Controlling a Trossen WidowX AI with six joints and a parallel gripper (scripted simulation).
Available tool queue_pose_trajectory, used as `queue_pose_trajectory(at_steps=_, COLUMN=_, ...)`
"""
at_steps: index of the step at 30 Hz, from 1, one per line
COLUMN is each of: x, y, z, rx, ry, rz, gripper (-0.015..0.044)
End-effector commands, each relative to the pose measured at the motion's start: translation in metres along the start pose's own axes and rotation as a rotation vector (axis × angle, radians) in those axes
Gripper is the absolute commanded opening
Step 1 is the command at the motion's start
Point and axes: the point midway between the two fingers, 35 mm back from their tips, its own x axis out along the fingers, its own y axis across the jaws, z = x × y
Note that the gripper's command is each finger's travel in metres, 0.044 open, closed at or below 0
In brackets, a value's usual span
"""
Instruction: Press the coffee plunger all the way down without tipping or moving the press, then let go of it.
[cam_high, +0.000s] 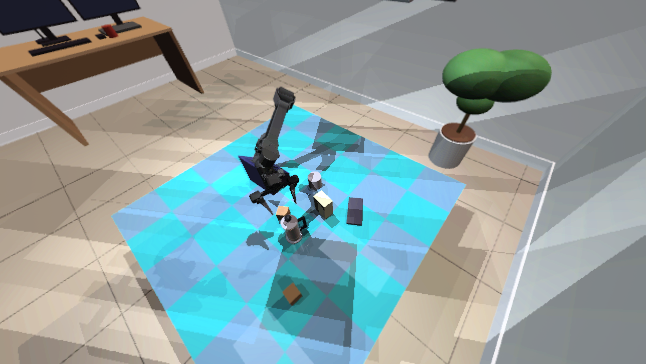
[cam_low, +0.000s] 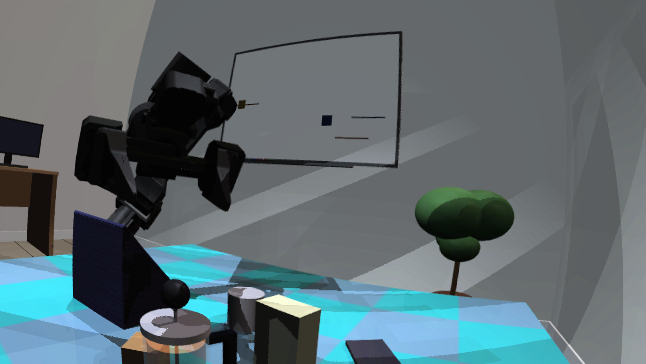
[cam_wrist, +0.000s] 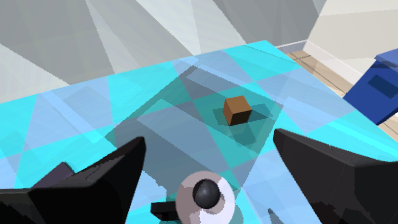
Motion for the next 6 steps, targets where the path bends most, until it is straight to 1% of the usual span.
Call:
queue_pose_trajectory(at_steps=1, x=-0.0038, y=-0.0001, z=-0.0081, rx=0.008, ry=0.025, rz=0.005, gripper=0.044)
queue_pose_trajectory(at_steps=6, x=-0.0039, y=0.0002, z=-0.0077, rx=0.008, ry=0.025, rz=0.005, gripper=0.044)
